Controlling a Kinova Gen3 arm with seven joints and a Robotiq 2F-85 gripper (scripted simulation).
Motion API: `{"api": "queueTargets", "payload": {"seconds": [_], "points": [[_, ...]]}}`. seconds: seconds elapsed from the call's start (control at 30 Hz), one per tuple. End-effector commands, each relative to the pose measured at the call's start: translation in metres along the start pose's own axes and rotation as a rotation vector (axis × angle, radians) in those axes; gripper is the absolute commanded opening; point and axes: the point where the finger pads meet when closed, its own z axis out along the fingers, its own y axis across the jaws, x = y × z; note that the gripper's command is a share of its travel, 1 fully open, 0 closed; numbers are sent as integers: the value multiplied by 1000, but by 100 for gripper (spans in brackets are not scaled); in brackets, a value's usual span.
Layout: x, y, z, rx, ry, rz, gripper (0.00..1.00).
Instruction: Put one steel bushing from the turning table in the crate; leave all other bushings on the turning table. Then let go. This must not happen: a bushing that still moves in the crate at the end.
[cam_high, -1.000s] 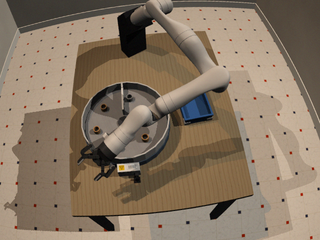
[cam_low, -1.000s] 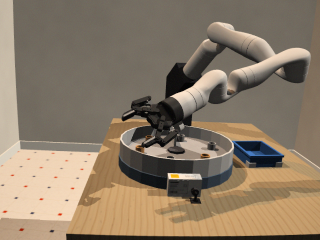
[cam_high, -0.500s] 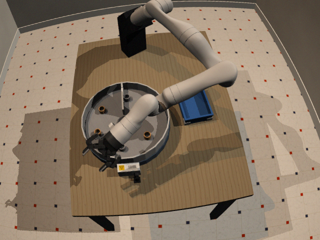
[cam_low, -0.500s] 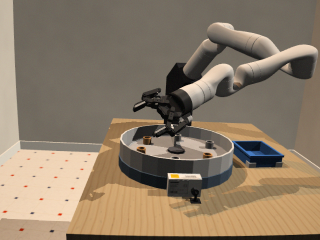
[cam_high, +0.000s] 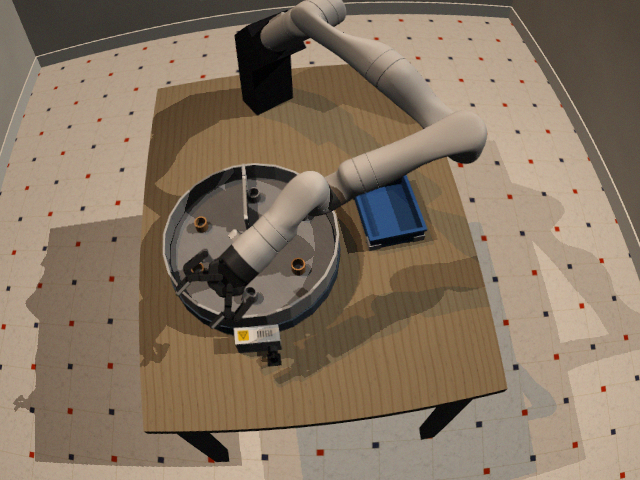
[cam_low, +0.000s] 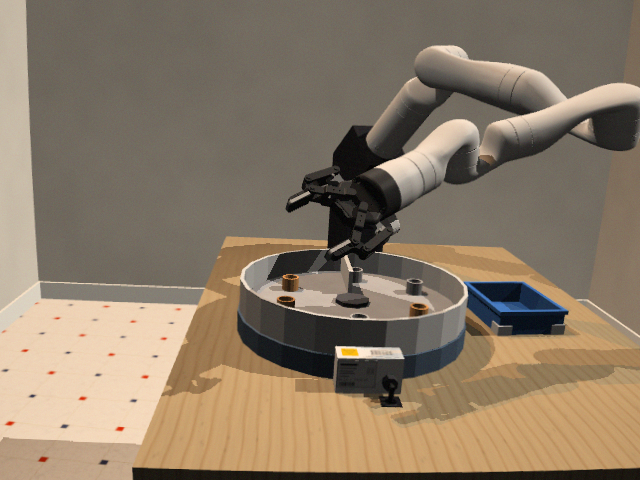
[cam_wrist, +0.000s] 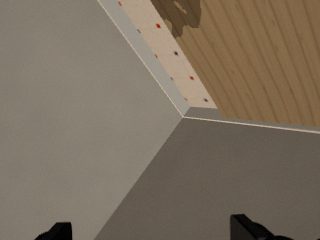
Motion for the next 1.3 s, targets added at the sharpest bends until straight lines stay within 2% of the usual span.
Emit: {"api": "queueTargets", "payload": {"seconds": [0.0,0.4,0.57,0.97,1.13,1.27], "points": [[6,1,-35,-10,8,3,100],[6,1,-35,-10,8,3,100],[12,-12,-88,-8,7,3,100],[12,-12,-88,-8,7,3,100],[18,-25,-142,-5,7,3,100],[18,-25,-142,-5,7,3,100]]}}
